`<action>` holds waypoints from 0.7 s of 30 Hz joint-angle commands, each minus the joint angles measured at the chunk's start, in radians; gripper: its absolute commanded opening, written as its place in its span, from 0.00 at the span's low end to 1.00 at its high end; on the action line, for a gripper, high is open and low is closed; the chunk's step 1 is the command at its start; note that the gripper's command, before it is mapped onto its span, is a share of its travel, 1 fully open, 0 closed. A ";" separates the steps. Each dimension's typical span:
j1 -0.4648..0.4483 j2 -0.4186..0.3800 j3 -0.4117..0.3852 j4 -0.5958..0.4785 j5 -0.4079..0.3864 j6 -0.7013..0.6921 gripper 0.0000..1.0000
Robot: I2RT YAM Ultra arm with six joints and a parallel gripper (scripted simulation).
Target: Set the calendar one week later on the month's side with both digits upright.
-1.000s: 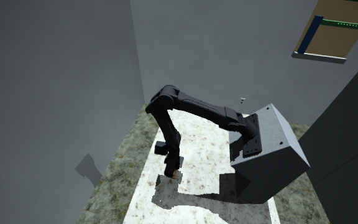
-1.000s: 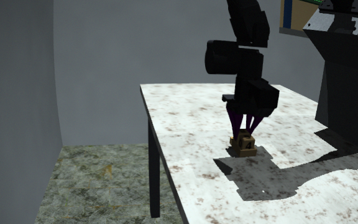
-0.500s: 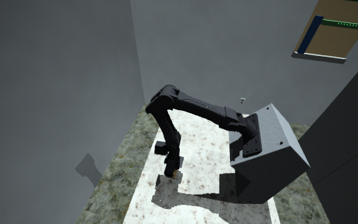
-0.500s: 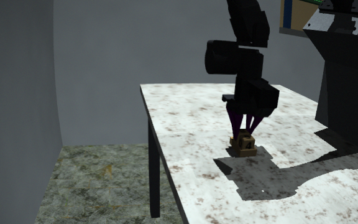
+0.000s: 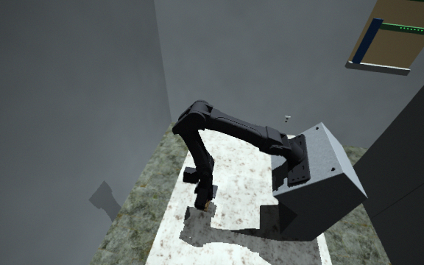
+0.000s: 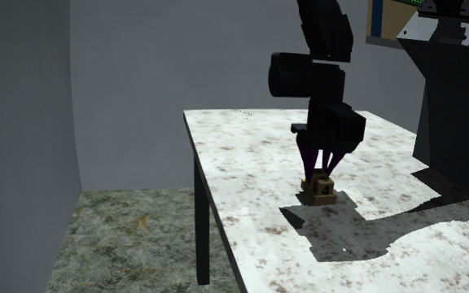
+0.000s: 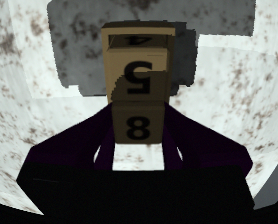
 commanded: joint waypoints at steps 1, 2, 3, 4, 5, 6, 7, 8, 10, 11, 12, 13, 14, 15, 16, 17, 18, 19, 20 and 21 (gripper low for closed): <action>0.000 -0.005 0.001 0.002 -0.012 -0.001 0.26; 0.000 -0.005 0.001 0.002 -0.012 -0.001 0.26; 0.000 -0.005 0.001 0.002 -0.012 -0.001 0.26; 0.000 -0.005 0.001 0.002 -0.012 -0.001 0.26; 0.000 -0.005 0.001 0.002 -0.012 -0.001 0.26; 0.000 -0.005 0.001 0.002 -0.012 -0.001 0.26; 0.000 -0.005 0.001 0.002 -0.012 -0.001 0.26; 0.000 -0.005 0.001 0.002 -0.012 -0.001 0.26; 0.000 -0.005 0.001 0.002 -0.012 -0.001 0.26; 0.000 -0.005 0.001 0.002 -0.012 -0.001 0.26; 0.000 -0.005 0.001 0.002 -0.012 -0.001 0.26; 0.000 -0.005 0.001 0.002 -0.012 -0.001 0.26; 0.000 -0.005 0.001 0.002 -0.012 -0.001 0.26; 0.000 -0.005 0.001 0.002 -0.012 -0.001 0.29; 0.000 -0.005 0.001 0.002 -0.012 -0.001 0.29; 0.000 -0.005 0.001 0.002 -0.012 -0.001 0.29; 0.000 -0.005 0.001 0.002 -0.012 -0.001 0.29; 0.000 -0.005 0.001 0.002 -0.012 -0.001 0.29; 0.000 -0.005 0.001 0.002 -0.012 -0.001 0.33; 0.000 -0.005 0.001 0.002 -0.012 -0.001 0.33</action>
